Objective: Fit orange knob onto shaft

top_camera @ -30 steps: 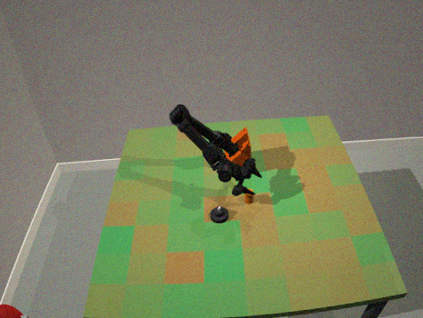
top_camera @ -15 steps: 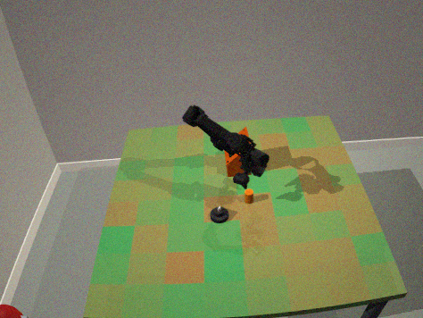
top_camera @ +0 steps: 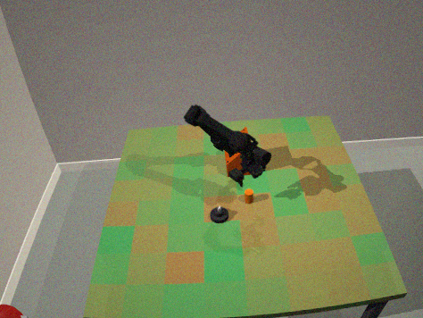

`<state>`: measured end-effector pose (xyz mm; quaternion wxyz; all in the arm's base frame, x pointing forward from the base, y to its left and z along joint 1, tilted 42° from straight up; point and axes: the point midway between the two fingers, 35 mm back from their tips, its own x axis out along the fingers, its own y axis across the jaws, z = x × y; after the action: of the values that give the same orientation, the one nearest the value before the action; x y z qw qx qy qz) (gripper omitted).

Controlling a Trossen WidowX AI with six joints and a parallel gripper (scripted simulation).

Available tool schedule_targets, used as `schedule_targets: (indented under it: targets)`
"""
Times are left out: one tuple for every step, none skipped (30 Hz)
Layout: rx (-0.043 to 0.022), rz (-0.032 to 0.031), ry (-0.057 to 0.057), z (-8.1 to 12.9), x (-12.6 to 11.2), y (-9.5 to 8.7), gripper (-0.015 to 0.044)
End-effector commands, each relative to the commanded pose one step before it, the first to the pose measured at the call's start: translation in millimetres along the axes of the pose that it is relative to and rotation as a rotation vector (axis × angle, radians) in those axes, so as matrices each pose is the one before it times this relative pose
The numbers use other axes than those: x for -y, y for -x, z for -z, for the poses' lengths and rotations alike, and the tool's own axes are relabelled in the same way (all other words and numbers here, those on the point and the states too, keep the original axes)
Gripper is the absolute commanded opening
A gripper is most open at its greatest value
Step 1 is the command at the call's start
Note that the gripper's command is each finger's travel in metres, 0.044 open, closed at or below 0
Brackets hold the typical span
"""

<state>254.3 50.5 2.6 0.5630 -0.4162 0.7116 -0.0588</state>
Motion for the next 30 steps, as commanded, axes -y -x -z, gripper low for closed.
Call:
schedule_targets:
  targets:
    - [0.00039, 0.00483, -0.3769, -0.04, 0.57, -0.06, 0.0440]
    - [0.00000, 0.00001, -0.0979, 0.00, 0.00, -0.05, 0.0440]
    - [-0.00001, 0.00001, -0.0978, 0.00, 0.00, -0.05, 0.0440]
    - [-0.00001, 0.00001, -0.0979, 0.00, 0.00, -0.06, 0.0440]
    - [-0.00001, 0.00001, -0.0979, 0.00, 0.00, -0.06, 0.0440]
    - [-0.00001, 0.00001, -0.0979, 0.00, 0.00, -0.06, 0.0440]
    - [-0.00001, 0.00001, -0.0979, 0.00, 0.00, -0.06, 0.0440]
    - [0.00000, 0.00002, -0.0979, 0.00, 0.00, -0.06, 0.0440]
    - [0.00000, 0.00002, -0.0979, 0.00, 0.00, -0.06, 0.0440]
    - [0.00000, 0.00002, -0.0979, 0.00, 0.00, -0.06, 0.0440]
    - [0.00000, 0.00002, -0.0978, 0.00, 0.00, -0.06, 0.0440]
    - [0.00000, 0.00002, -0.0798, 0.00, 0.00, -0.05, 0.0440]
    - [0.00000, 0.00001, -0.0479, 0.00, 0.00, -0.03, 0.0440]
    - [0.00000, 0.00000, -0.0160, 0.00, 0.00, -0.01, 0.0440]
    - [0.00000, 0.00000, 0.0000, 0.00, 0.00, 0.00, 0.0440]
    - [0.00000, 0.00000, 0.0000, 0.00, 0.00, 0.00, 0.0440]
    - [0.00000, 0.00000, 0.0000, 0.00, 0.00, 0.00, 0.0440]
    - [0.00000, 0.00000, 0.0000, 0.00, 0.00, 0.00, 0.0440]
    - [0.00000, 0.00000, 0.0000, 0.00, 0.00, 0.00, 0.0440]
    - [0.00000, 0.00000, 0.0000, 0.00, 0.00, 0.00, 0.0440]
    - [0.00000, 0.00000, 0.0000, 0.00, 0.00, 0.00, 0.0440]
    - [0.00000, 0.00000, 0.0000, 0.00, 0.00, 0.00, 0.0440]
    - [0.00000, 0.00000, 0.0000, 0.00, 0.00, 0.00, 0.0440]
    - [0.00000, 0.00000, 0.0000, 0.00, 0.00, 0.00, 0.0440]
    - [0.00000, 0.00000, 0.0000, 0.00, 0.00, 0.00, 0.0440]
    - [0.00000, 0.00000, 0.0000, 0.00, 0.00, 0.00, 0.0440]
    - [0.00000, 0.00000, 0.0000, 0.00, 0.00, 0.00, 0.0440]
    - [0.00001, -0.00008, 0.0000, -0.04, -0.16, -2.78, 0.0440]
    - [0.00014, -0.00011, 0.0000, -0.10, -0.30, -8.29, 0.0440]
    - [0.00050, 0.00019, -0.0001, -0.09, 0.09, -12.31, 0.0440]
